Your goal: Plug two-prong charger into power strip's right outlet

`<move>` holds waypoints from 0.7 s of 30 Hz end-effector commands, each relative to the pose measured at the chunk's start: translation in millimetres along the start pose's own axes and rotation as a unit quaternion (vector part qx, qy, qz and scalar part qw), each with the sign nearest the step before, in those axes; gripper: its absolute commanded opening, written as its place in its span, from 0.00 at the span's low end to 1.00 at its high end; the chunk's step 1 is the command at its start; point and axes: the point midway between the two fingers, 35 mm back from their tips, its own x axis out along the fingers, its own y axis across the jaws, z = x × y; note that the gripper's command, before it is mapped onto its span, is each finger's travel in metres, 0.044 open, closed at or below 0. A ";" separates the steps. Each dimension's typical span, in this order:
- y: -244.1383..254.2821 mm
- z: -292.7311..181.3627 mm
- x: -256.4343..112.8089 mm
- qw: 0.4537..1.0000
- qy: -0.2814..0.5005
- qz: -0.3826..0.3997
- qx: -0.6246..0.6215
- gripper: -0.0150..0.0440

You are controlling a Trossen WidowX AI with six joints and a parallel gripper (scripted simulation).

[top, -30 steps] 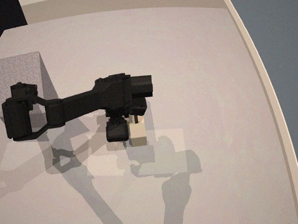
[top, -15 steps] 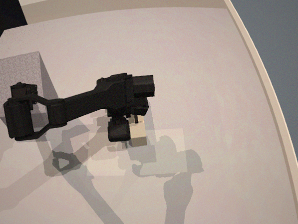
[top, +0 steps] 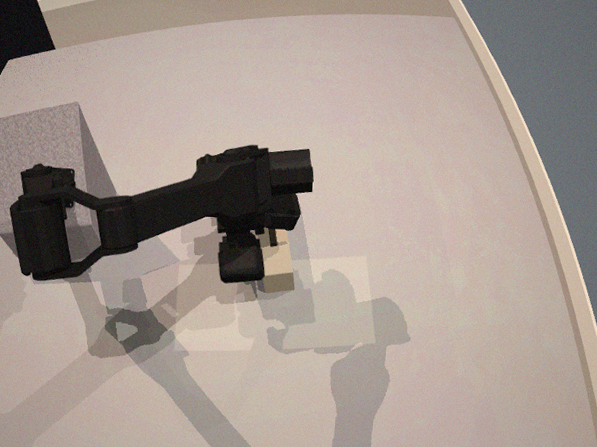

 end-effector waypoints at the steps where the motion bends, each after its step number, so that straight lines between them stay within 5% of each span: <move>1: -1.0 3.1 -0.8 1.000 -0.002 -0.001 0.002 0.25; 21: -1.3 11.0 -1.3 1.000 -0.002 -0.001 0.002 0.25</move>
